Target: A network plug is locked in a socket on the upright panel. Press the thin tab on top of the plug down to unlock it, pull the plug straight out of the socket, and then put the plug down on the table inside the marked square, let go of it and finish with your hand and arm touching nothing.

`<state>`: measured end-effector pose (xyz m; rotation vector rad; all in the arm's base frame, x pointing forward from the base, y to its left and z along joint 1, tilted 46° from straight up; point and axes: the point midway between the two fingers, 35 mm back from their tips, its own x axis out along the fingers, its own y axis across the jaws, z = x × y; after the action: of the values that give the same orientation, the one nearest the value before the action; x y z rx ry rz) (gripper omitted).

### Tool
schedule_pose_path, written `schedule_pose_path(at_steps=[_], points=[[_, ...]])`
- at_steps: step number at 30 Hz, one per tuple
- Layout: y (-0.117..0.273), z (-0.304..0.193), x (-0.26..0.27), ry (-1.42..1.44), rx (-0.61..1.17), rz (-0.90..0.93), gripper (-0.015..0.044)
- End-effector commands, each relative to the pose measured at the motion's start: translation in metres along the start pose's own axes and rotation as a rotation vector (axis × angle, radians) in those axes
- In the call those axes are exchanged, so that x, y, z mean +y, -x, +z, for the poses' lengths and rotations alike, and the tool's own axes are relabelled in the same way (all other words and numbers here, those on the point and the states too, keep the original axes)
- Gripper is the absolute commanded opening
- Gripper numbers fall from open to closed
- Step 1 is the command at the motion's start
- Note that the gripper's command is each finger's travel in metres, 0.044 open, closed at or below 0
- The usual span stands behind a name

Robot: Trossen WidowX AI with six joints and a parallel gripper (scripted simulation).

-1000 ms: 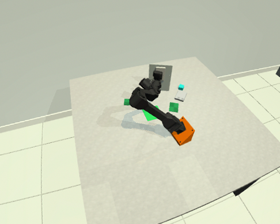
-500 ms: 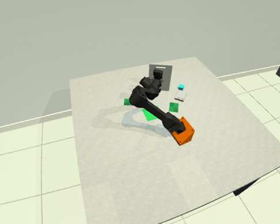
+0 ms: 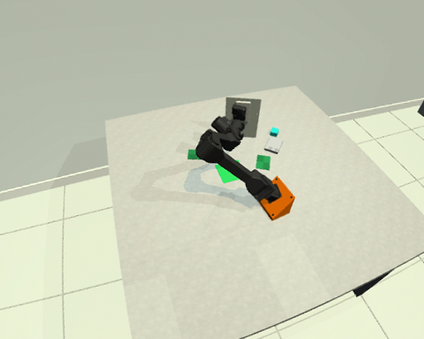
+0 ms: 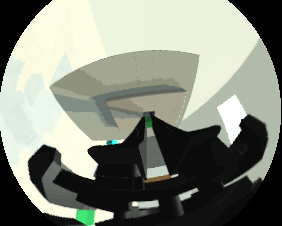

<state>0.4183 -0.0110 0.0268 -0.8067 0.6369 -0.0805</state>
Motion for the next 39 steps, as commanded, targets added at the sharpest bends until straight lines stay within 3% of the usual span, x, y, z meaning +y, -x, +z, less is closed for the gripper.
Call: schedule_pose_path(at_steps=[1,39], points=[[0.0,0.001,0.0,0.004,-0.003,0.002,0.0003],[0.019,-0.004,0.0,0.004,-0.002,0.003,0.0]])
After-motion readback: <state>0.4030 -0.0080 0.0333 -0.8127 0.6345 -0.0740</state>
